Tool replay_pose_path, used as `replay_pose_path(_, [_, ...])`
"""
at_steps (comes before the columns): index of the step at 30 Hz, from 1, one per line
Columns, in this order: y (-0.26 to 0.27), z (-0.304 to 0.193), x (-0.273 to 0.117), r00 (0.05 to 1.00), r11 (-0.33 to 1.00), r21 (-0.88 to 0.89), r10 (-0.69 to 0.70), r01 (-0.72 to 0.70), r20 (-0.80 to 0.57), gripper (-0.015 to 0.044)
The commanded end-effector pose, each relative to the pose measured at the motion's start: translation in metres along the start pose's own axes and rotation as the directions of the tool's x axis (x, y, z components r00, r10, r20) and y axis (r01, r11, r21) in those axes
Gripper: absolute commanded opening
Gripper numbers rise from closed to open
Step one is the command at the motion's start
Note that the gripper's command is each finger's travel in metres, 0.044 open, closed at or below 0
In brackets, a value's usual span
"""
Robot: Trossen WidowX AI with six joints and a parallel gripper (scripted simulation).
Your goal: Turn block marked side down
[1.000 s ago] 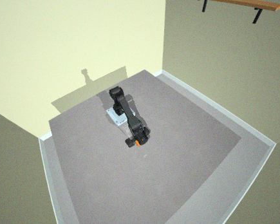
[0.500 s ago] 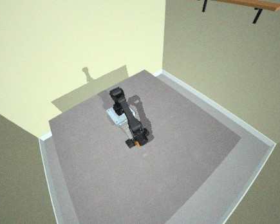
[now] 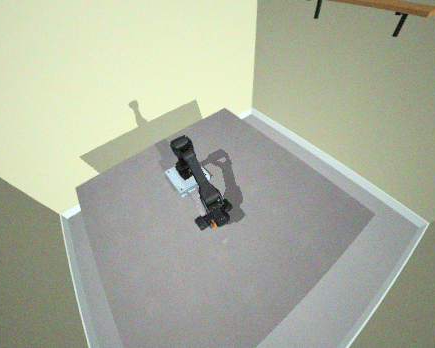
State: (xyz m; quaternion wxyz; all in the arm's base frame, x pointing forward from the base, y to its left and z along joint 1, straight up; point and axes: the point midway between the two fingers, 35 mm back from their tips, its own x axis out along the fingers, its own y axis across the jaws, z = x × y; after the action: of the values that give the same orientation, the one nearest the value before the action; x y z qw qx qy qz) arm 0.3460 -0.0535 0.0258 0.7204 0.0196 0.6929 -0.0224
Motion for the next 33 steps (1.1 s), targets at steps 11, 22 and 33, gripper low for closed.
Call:
replay_pose_path(11, [0.0,0.0,-0.025,1.0,1.0,0.001,-0.003,0.003,0.0,0.0])
replay_pose_path(22, [-0.001,0.002,-0.026,0.996,1.0,0.003,-0.001,0.001,0.086,0.0])
replay_pose_path(33, [-0.001,0.002,-0.021,0.967,1.0,0.004,-0.001,-0.001,0.256,0.0])
